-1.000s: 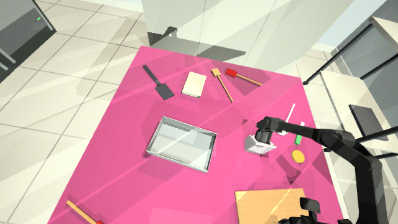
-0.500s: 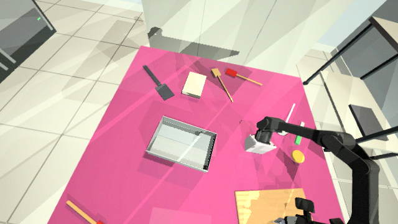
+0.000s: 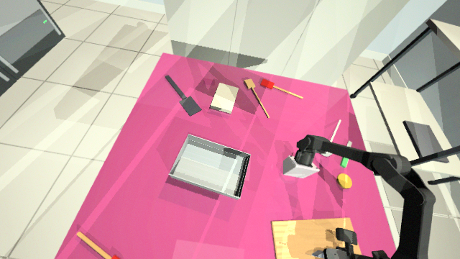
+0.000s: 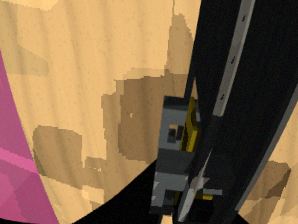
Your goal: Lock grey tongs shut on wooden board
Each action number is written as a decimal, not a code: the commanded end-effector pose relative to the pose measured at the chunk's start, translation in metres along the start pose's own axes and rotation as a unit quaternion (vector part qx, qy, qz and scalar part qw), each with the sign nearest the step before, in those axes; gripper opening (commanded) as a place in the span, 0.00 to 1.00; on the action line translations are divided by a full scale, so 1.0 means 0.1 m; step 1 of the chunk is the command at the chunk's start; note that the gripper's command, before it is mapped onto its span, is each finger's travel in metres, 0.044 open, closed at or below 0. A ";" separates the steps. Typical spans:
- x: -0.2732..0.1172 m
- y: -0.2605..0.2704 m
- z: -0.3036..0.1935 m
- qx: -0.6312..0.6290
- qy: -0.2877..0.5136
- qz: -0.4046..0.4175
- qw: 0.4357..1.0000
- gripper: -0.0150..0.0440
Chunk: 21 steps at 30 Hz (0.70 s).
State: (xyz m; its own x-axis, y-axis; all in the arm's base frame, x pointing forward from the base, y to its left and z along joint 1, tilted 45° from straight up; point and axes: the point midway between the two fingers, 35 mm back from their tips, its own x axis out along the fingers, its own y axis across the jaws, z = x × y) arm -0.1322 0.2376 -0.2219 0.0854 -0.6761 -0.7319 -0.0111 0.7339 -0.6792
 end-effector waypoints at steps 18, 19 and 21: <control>0.32 -0.04 0.01 0.003 0.002 0.000 1.000 0.00; 0.32 -0.04 0.01 0.003 0.002 0.000 1.000 0.00; 0.32 -0.04 0.01 0.003 0.002 0.000 1.000 0.00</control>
State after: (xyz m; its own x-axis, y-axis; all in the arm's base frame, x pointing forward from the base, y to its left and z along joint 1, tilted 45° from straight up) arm -0.1277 0.2132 -0.2420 0.0860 -0.6780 -0.7300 -0.0108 0.7320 -0.6812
